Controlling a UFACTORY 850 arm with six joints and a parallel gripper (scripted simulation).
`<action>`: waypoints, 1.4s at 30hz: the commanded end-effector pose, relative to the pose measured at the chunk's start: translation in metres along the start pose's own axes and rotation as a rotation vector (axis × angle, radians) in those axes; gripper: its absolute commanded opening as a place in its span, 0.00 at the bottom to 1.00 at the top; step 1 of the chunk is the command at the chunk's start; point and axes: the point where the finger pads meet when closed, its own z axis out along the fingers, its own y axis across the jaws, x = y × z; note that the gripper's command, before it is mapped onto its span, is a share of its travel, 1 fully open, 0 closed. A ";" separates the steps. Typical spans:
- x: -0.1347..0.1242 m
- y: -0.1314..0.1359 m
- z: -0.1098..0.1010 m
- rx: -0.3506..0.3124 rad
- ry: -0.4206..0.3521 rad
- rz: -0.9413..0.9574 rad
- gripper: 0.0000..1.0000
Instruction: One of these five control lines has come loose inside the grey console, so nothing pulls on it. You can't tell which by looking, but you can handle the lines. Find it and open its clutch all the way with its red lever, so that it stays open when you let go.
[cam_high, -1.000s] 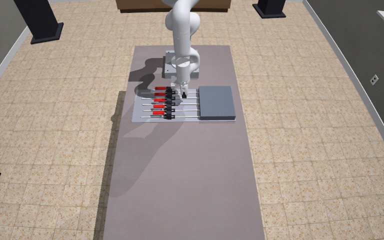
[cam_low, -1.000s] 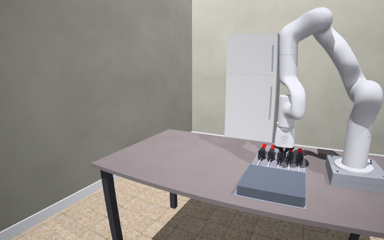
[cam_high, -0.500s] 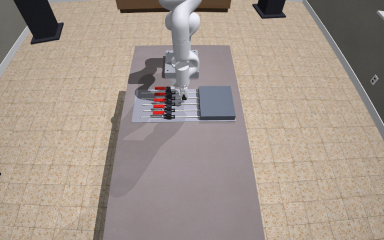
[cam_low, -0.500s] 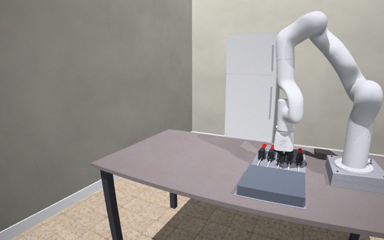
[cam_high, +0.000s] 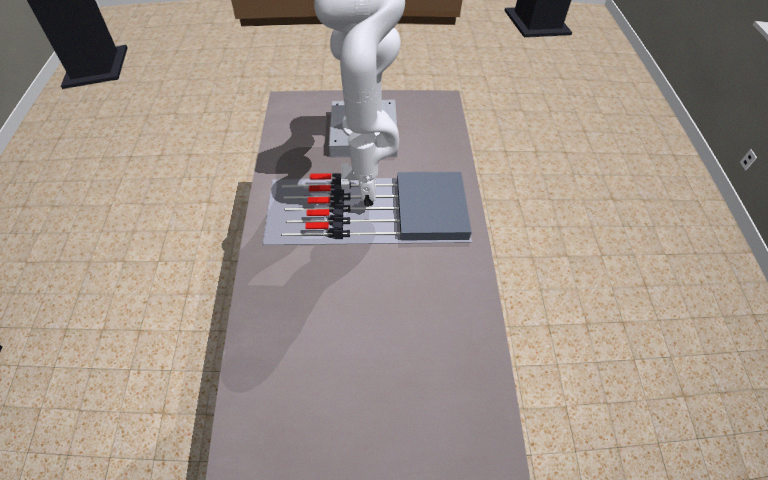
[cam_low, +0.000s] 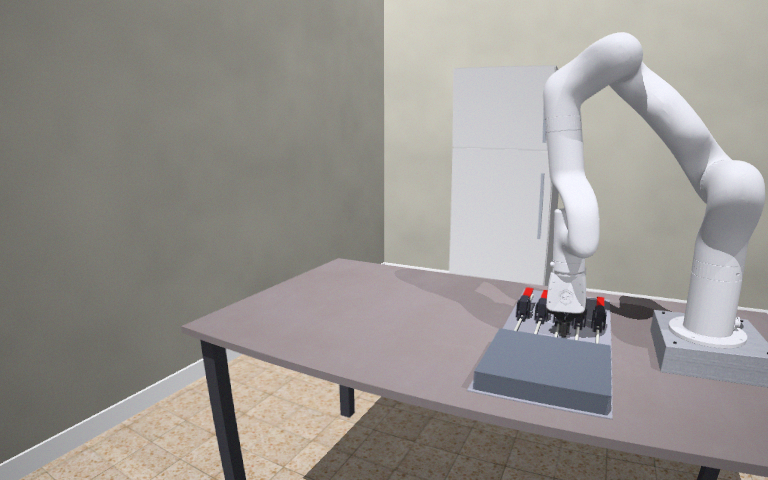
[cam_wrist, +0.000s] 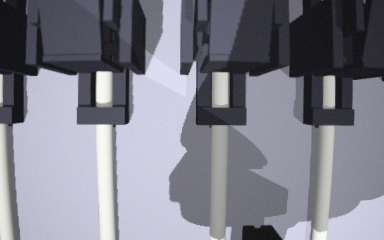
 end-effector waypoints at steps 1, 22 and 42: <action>0.000 -0.001 0.004 0.049 0.058 -0.002 0.00; 0.000 -0.004 0.004 0.049 0.058 -0.002 0.00; 0.000 -0.024 0.003 0.049 0.058 -0.002 0.00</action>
